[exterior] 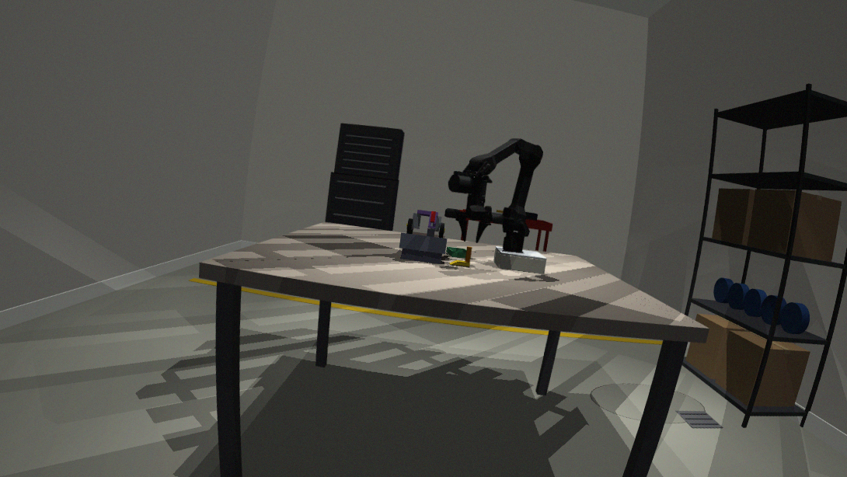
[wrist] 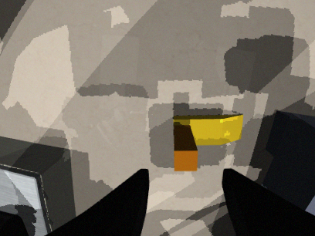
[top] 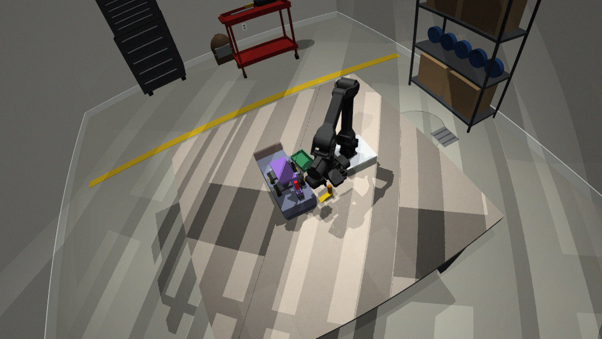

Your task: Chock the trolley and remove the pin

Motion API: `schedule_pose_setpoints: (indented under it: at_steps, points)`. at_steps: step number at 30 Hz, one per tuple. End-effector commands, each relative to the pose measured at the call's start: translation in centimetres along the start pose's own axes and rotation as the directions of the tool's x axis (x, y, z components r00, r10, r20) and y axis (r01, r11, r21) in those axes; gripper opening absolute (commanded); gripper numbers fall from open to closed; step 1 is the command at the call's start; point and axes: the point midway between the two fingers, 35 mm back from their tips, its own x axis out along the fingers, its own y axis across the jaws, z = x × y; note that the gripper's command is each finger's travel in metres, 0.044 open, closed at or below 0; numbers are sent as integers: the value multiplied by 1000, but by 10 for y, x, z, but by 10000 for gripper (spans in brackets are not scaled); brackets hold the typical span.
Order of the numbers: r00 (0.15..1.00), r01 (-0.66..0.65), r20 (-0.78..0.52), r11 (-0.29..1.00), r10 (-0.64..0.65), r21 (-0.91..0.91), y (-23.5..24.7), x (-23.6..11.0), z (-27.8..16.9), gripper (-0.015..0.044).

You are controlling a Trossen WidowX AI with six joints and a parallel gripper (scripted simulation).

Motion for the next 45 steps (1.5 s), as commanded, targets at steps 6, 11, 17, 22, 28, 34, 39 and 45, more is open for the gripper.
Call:
schedule_pose_setpoints:
  at_steps: [6,11,17,22,28,34,39,45]
  points:
    - [1000,4,-3,1000,-5,-4,-1,10,0,190]
    - [1000,4,-3,1000,-4,-4,-1,18,0,190]
    - [1000,4,-3,1000,-4,-4,-1,28,0,190]
    - [1000,4,-3,1000,-4,-4,-1,32,-1,190]
    - [1000,4,-3,1000,-4,-4,-1,40,0,190]
    - [1000,4,-3,1000,-4,-4,-1,50,-1,190]
    - [1000,4,-3,1000,-4,-4,-1,56,-1,190]
    - [1000,2,1,1000,-2,0,-1,54,0,59]
